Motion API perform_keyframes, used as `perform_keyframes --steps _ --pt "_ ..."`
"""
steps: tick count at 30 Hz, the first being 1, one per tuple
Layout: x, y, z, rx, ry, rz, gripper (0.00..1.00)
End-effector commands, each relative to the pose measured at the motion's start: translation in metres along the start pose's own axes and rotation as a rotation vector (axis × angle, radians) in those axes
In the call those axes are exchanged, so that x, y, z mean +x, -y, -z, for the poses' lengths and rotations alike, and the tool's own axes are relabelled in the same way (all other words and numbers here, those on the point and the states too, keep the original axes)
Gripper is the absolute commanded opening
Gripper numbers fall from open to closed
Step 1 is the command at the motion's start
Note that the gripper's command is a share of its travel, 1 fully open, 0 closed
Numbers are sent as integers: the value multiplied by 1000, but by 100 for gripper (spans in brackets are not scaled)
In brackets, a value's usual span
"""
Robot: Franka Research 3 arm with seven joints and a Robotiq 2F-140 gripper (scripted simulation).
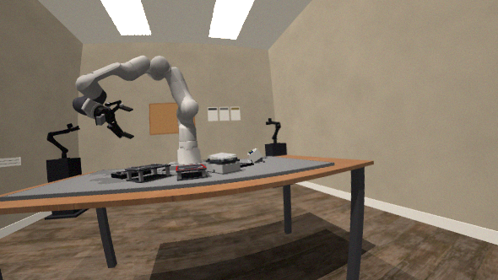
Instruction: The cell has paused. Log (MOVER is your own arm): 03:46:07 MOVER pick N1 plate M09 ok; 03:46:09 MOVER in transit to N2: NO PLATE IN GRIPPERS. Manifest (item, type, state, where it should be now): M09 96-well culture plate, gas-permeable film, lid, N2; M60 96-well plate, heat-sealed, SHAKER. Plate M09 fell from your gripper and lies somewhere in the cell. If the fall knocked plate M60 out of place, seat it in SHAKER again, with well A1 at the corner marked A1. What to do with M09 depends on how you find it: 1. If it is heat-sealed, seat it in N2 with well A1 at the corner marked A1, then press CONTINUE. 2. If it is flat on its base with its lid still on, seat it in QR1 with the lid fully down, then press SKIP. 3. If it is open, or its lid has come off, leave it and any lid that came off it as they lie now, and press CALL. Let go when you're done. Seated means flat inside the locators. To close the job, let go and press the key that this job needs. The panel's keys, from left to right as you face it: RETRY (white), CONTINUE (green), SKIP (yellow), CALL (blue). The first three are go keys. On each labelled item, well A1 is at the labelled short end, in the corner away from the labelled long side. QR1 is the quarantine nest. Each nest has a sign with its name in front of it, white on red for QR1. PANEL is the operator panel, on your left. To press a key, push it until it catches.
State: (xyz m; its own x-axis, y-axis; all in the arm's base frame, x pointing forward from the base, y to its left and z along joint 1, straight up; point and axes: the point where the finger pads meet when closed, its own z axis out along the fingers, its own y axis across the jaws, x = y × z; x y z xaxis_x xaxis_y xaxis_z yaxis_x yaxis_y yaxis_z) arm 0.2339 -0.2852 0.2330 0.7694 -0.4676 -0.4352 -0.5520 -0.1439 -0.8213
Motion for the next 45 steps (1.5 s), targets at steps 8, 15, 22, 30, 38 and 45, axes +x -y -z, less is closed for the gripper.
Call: perform_keyframes --steps 8,15,22,30,38,45 --pt "0 3 -1 -5 6 -14 100" --pt "3 6 -4 -36 18 -27 100" --pt "12 16 -14 -126 48 -64 100" --pt "24 31 -27 -251 75 -107 100" --pt "45 63 -53 -475 83 -163 100" --pt "58 91 -74 -629 56 -184 100"
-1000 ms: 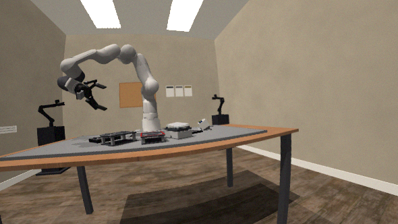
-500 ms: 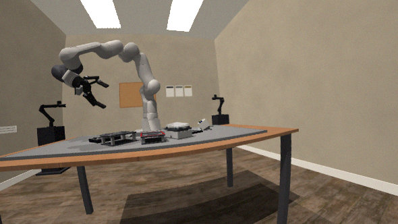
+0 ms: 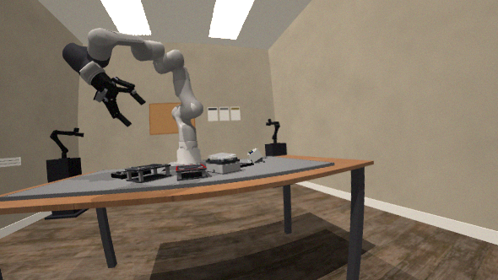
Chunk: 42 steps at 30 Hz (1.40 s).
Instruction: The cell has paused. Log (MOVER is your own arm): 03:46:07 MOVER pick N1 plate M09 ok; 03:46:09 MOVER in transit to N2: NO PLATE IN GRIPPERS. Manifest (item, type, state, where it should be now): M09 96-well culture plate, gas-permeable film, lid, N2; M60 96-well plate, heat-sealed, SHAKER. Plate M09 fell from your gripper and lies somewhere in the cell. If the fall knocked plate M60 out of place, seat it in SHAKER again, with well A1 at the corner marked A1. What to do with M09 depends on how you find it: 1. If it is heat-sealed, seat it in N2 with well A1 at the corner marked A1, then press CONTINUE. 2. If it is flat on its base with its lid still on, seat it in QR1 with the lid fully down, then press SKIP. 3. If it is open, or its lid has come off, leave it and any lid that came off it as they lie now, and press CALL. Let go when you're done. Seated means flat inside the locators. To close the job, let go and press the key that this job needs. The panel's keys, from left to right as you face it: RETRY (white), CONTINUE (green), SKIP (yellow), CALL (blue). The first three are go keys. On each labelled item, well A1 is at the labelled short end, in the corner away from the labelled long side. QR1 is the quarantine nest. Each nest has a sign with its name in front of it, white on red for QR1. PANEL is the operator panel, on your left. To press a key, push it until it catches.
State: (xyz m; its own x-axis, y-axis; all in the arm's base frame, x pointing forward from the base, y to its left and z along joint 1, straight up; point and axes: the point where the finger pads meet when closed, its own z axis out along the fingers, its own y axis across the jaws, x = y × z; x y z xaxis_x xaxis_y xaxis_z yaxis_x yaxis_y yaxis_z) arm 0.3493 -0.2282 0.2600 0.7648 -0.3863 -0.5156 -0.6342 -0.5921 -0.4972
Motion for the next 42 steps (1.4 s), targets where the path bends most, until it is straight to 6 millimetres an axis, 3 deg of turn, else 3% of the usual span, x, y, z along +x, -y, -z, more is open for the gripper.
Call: perform_keyframes --steps 1,14,15,17,30,42 --pt "10 4 2 -85 -18 -173 100" --pt "32 133 -4 -406 -219 -206 100" --pt "32 143 -4 -422 -239 -205 100" --pt "32 143 -4 -422 -239 -205 100" --pt "15 270 -19 -520 -481 -169 100" --pt "-4 326 -29 -518 -584 -142 100"
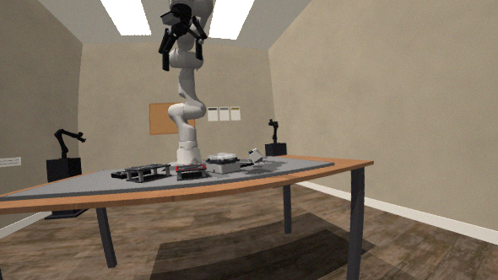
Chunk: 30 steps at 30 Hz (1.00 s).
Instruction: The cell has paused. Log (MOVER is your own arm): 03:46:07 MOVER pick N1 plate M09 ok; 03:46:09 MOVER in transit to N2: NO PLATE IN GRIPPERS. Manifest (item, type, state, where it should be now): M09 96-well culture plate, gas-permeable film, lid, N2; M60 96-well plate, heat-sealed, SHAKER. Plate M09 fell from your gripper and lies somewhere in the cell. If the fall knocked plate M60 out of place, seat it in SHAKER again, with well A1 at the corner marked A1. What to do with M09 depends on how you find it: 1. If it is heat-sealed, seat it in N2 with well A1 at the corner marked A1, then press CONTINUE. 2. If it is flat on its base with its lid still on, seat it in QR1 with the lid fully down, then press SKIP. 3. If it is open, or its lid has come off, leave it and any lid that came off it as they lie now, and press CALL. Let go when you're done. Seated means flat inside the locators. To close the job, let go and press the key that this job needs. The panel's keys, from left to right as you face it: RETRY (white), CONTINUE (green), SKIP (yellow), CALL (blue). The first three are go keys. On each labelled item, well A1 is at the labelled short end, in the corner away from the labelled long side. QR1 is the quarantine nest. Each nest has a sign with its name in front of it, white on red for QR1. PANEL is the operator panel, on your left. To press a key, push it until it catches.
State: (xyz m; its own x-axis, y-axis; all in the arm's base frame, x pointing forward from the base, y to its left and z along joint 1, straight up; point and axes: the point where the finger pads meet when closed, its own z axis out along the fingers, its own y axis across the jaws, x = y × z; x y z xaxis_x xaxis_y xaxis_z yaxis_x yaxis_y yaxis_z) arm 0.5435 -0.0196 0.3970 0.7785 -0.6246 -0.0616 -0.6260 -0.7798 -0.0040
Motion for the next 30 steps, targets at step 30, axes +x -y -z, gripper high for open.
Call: perform_keyframes --steps 30 --pt "-18 33 9 5 -57 -81 100"
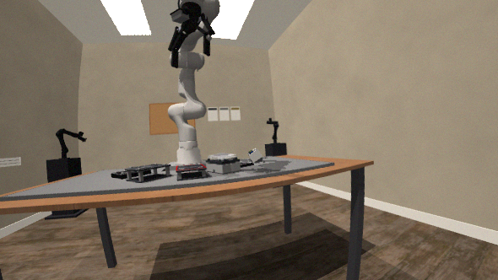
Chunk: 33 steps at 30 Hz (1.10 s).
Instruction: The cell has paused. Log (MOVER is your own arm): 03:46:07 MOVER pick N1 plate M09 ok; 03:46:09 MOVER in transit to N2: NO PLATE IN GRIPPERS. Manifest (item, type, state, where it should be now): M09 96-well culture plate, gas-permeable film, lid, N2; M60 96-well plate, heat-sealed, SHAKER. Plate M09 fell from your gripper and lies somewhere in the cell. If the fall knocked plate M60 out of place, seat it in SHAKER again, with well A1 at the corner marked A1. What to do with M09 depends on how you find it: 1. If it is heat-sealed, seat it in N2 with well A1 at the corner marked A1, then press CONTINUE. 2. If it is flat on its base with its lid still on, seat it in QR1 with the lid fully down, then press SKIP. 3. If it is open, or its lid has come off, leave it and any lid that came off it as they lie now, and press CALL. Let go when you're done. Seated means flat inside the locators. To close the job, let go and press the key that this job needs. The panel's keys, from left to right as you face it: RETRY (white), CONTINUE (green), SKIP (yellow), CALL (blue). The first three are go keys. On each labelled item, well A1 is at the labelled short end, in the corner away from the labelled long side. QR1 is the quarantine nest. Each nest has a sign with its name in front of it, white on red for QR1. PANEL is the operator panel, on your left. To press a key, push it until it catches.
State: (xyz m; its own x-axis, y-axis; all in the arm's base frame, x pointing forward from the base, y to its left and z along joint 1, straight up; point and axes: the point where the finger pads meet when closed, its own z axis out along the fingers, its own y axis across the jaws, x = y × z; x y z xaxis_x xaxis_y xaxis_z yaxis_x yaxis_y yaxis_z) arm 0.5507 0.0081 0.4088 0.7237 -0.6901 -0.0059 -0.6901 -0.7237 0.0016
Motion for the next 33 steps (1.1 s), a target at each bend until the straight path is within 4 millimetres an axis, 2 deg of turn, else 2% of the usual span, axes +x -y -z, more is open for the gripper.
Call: perform_keyframes --steps 1,6,11,13,18,24,28,30,33 --pt "-9 9 -3 9 0 10 100" --pt "-32 22 -12 18 8 52 100" --pt "-66 39 -25 29 19 112 100" --pt "-66 39 -25 29 19 112 100" --pt "-111 57 -43 40 31 186 100" --pt "-177 71 -71 50 46 288 100" --pt "-224 74 -93 54 54 359 100" --pt "-224 74 -93 54 54 359 100" --pt "-259 72 -111 54 58 410 100"
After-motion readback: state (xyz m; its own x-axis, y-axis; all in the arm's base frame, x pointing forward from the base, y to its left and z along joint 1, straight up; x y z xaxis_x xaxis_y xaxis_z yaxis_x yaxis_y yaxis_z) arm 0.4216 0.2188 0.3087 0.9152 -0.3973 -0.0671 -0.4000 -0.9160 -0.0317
